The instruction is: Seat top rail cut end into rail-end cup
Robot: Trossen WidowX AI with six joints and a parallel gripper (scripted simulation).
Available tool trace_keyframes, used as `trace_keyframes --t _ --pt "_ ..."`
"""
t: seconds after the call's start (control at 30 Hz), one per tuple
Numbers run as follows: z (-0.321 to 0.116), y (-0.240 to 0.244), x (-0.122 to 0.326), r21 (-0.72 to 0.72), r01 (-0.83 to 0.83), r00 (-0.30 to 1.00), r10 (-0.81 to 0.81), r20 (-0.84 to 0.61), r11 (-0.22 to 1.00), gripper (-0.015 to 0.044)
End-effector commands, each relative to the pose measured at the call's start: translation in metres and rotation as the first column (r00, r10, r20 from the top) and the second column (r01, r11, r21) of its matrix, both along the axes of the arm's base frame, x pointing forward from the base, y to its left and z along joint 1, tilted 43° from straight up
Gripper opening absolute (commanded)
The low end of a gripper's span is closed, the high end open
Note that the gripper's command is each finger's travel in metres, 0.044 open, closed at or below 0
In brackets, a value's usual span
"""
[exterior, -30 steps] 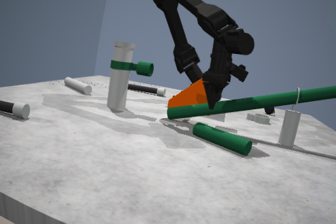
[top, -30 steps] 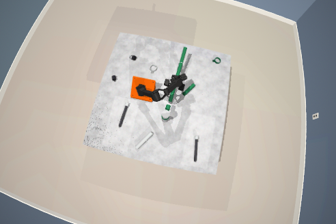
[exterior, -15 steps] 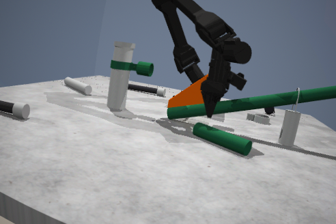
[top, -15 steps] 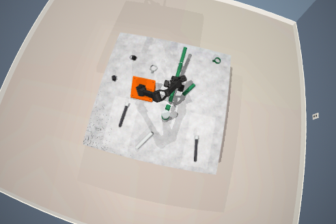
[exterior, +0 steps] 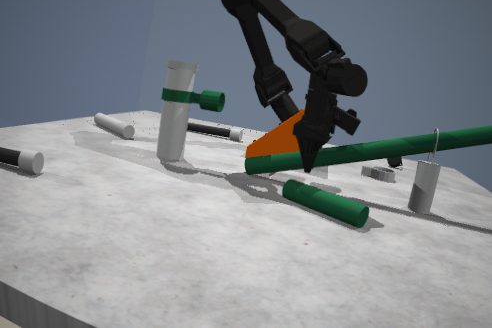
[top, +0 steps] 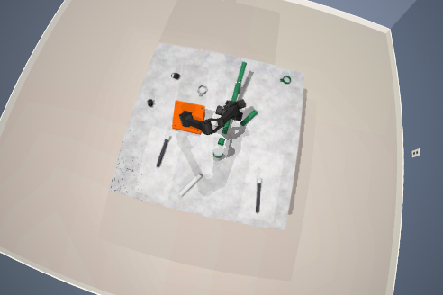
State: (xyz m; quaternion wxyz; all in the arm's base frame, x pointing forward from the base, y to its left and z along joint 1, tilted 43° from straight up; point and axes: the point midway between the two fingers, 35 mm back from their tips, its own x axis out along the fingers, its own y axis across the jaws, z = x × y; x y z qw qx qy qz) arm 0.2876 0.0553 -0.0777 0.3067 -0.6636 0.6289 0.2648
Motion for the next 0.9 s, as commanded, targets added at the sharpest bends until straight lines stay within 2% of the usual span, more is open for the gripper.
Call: trace_keyframes --t 0.0,0.2,0.37,0.53,0.87 --pt "0.0 -0.001 -0.001 -0.003 -0.002 1.0 0.002 -0.004 1.0 0.017" --pt "0.0 -0.001 -0.001 -0.003 -0.002 1.0 0.002 -0.004 1.0 0.013" --pt "0.004 0.003 0.0 -0.003 -0.002 1.0 0.002 -0.004 1.0 0.0" --pt "0.009 0.004 -0.001 -0.026 0.003 1.0 -0.003 -0.008 1.0 0.0" --pt "0.046 0.009 -0.003 -0.162 0.02 1.0 -0.023 -0.014 0.987 0.0"
